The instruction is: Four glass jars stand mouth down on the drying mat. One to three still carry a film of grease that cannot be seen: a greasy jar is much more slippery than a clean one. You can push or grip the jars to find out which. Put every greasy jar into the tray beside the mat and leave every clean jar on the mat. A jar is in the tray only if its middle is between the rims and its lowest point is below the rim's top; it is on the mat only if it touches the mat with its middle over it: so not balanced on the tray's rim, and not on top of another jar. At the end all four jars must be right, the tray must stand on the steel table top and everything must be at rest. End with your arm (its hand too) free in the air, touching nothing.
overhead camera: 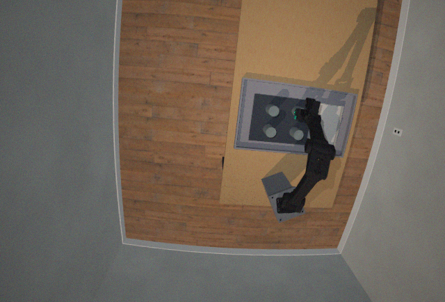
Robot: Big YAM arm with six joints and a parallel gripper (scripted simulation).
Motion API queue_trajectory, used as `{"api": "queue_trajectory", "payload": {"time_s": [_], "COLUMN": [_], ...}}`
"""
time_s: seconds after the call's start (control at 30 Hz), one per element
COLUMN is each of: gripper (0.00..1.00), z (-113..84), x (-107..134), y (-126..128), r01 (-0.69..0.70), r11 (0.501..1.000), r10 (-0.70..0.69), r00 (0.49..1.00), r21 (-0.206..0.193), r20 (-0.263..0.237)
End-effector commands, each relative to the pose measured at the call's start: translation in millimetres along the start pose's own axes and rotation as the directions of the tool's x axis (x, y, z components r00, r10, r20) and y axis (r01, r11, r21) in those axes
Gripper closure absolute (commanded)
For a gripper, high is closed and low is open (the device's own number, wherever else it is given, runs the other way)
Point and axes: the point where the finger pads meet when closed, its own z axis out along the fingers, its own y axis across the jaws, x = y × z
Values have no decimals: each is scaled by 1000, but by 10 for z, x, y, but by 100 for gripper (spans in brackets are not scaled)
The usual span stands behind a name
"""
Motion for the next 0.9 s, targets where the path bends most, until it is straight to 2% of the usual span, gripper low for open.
{"api": "queue_trajectory", "payload": {"time_s": [0.0,0.87], "gripper": [100,100], "z": [-224,-857], "x": [-171,-150], "y": [53,53], "r01": [12,12], "r11": [1000,1000], "r10": [-12,-12], "r00": [999,999], "r21": [1,1], "r20": [33,33]}}
